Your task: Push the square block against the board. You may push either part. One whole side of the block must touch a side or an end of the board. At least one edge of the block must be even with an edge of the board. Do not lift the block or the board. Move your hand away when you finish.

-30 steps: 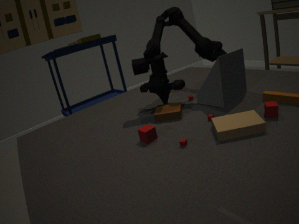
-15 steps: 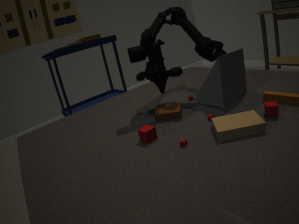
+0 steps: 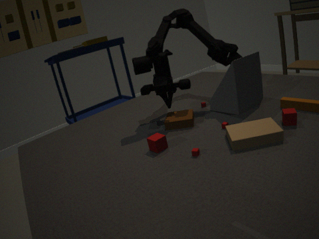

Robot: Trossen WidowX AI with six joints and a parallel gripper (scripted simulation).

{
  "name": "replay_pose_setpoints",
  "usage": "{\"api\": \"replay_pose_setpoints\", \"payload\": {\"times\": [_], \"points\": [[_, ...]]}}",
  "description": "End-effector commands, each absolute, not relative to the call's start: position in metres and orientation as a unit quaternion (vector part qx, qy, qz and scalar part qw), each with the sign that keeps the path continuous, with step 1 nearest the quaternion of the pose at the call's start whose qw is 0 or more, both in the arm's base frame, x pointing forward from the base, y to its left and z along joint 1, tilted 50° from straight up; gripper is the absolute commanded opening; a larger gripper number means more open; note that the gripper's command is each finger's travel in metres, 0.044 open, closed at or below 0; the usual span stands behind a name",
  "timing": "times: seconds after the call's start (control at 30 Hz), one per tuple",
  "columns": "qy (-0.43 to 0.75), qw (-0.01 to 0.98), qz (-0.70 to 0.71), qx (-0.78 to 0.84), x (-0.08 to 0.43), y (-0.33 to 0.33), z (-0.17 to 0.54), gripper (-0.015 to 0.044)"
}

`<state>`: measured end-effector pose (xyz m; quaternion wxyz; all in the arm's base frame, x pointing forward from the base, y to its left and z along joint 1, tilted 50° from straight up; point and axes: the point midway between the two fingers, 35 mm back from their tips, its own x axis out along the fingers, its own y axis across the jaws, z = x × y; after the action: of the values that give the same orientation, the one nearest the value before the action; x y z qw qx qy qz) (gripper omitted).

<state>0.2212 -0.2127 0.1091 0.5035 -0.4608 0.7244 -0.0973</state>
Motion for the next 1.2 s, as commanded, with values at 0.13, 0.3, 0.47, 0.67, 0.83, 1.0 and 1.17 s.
{"api": "replay_pose_setpoints", "payload": {"times": [0.13, 0.3, 0.47, 0.67, 0.83, 1.0, 1.17], "points": [[0.732, 0.493, -0.086, -0.463, 0.214, -0.233, 0.087, 0.0], [0.732, 0.493, -0.085, -0.462, 0.218, -0.232, 0.085, 0.0], [0.732, 0.494, -0.085, -0.462, 0.224, -0.23, 0.082, 0.0], [0.732, 0.494, -0.084, -0.461, 0.232, -0.227, 0.077, 0.0], [0.732, 0.495, -0.084, -0.461, 0.239, -0.225, 0.074, 0.0], [0.732, 0.495, -0.084, -0.46, 0.245, -0.223, 0.07, 0.0], [0.732, 0.495, -0.084, -0.46, 0.242, -0.224, 0.072, 0.0]]}}
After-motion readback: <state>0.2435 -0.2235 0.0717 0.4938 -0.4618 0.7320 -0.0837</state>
